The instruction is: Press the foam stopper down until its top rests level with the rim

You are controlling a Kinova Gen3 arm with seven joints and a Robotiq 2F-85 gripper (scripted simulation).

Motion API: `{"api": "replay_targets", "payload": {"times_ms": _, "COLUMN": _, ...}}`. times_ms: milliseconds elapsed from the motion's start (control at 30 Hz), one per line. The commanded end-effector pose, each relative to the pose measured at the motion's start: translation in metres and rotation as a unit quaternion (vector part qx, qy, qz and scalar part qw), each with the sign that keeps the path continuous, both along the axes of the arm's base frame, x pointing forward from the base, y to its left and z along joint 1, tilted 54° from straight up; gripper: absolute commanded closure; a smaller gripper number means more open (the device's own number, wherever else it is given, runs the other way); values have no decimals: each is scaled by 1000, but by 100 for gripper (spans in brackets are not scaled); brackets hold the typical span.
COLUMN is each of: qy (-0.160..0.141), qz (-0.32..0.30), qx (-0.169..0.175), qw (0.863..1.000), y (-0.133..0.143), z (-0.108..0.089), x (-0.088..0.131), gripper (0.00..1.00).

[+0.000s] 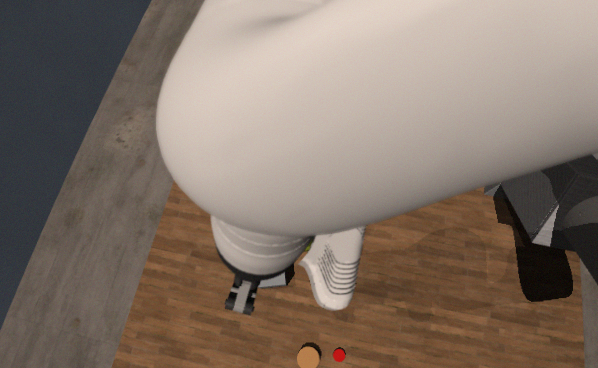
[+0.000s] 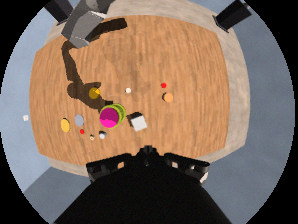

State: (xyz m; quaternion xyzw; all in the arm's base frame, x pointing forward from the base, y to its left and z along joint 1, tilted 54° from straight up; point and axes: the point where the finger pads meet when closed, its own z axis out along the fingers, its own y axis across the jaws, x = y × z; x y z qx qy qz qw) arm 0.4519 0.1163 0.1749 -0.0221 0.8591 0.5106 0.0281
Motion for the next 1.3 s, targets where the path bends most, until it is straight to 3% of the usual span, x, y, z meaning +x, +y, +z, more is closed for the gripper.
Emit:
{"api": "replay_targets", "payload": {"times_ms": 0, "qy": 4, "qz": 5, "qx": -3, "qw": 1000, "y": 3, "z": -12, "x": -2, "gripper": 100}}
{"api": "replay_targets", "payload": {"times_ms": 167, "qy": 4, "qz": 5, "qx": -3, "qw": 1000, "y": 3, "z": -12, "x": -2, "gripper": 100}}
{"api": "replay_targets", "payload": {"times_ms": 200, "qy": 6, "qz": 10, "qx": -9, "qw": 1000, "y": 5, "z": -26, "x": -4, "gripper": 100}}
{"api": "replay_targets", "payload": {"times_ms": 500, "qy": 6, "qz": 10, "qx": -9, "qw": 1000, "y": 5, "z": -26, "x": -4, "gripper": 100}}
{"api": "replay_targets", "payload": {"times_ms": 533, "qy": 8, "qz": 16, "qx": -15, "qw": 1000, "y": 7, "z": -39, "x": -6, "gripper": 100}}
{"api": "replay_targets", "payload": {"times_ms": 600, "qy": 8, "qz": 16, "qx": -15, "qw": 1000, "y": 7, "z": -39, "x": -6, "gripper": 100}}
{"api": "replay_targets", "payload": {"times_ms": 633, "qy": 9, "qz": 21, "qx": -21, "qw": 1000, "y": 9, "z": -52, "x": -8, "gripper": 100}}
{"api": "replay_targets", "payload": {"times_ms": 733, "qy": 11, "qz": 27, "qx": -26, "qw": 999, "y": 10, "z": -63, "x": -11, "gripper": 100}}
{"api": "replay_targets", "payload": {"times_ms": 967, "qy": 18, "qz": 58, "qx": -53, "qw": 997, "y": 18, "z": -122, "x": -29, "gripper": 100}}
{"api": "replay_targets", "payload": {"times_ms": 1267, "qy": 21, "qz": 73, "qx": -64, "qw": 995, "y": 20, "z": -146, "x": -39, "gripper": 100}}
